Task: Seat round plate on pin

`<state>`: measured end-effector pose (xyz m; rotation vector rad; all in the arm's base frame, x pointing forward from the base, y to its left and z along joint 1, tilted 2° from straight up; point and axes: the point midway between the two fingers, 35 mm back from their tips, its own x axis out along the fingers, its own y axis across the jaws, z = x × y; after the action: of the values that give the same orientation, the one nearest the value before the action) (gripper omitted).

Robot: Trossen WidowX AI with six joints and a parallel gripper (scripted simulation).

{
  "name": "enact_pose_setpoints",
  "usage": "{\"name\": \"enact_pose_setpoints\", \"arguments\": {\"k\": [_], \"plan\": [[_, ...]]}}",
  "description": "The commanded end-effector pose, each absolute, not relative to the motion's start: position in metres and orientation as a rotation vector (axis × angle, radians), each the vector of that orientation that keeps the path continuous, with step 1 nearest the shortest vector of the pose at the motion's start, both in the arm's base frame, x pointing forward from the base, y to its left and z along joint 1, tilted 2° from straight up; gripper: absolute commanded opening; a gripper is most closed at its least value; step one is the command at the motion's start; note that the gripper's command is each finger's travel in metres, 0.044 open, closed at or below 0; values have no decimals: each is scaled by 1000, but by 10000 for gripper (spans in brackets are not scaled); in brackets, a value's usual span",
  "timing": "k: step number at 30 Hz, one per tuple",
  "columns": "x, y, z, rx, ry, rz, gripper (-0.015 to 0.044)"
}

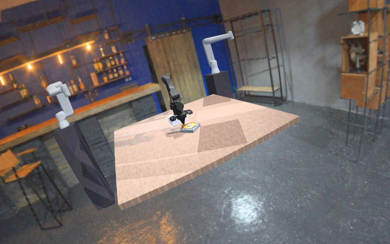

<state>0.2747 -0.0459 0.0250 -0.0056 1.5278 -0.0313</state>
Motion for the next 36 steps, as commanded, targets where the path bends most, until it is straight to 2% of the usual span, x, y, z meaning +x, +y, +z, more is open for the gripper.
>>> {"name": "enact_pose_setpoints", "arguments": {"k": [1, 36], "plan": [[281, -54, 23, -12, 1525, -47, 0], [300, -62, 25, -12, 1523, -48, 0]]}}
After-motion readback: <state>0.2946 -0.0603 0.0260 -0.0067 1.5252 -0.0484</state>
